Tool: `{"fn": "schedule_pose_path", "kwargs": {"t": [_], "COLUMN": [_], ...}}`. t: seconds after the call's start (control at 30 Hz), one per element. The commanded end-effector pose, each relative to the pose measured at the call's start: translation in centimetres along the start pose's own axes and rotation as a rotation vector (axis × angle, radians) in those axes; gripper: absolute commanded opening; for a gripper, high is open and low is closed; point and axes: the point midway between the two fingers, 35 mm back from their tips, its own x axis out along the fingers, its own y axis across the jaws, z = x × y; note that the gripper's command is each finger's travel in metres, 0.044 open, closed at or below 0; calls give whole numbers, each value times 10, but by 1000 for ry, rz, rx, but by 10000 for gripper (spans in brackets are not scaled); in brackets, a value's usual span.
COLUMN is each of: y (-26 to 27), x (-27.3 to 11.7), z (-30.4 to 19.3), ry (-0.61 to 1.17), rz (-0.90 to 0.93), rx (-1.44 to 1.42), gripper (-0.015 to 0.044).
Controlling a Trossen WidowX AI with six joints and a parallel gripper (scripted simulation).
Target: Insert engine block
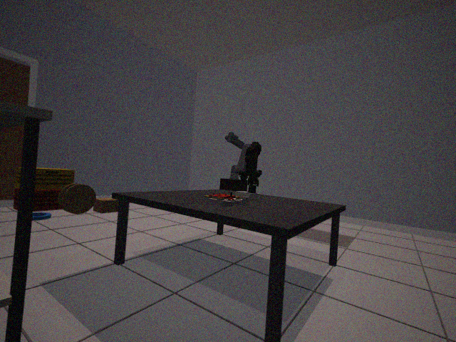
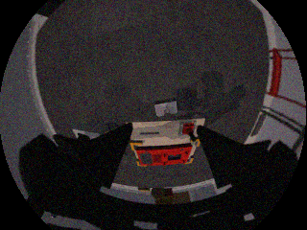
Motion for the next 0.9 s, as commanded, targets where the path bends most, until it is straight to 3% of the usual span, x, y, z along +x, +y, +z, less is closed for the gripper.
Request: {"fn": "schedule_pose_path", "kwargs": {"t": [0.0, 0.33, 0.47, 0.87], "y": [-10, -15, -14, -10], "x": [8, 12, 44, 61], "z": [-3, -5, -4, -2], "ry": [-19, -31, -31, -31], "rz": [24, 34, 34, 34], "rx": [-150, -233, -233, -233], "gripper": [440, 440, 440, 440]}}
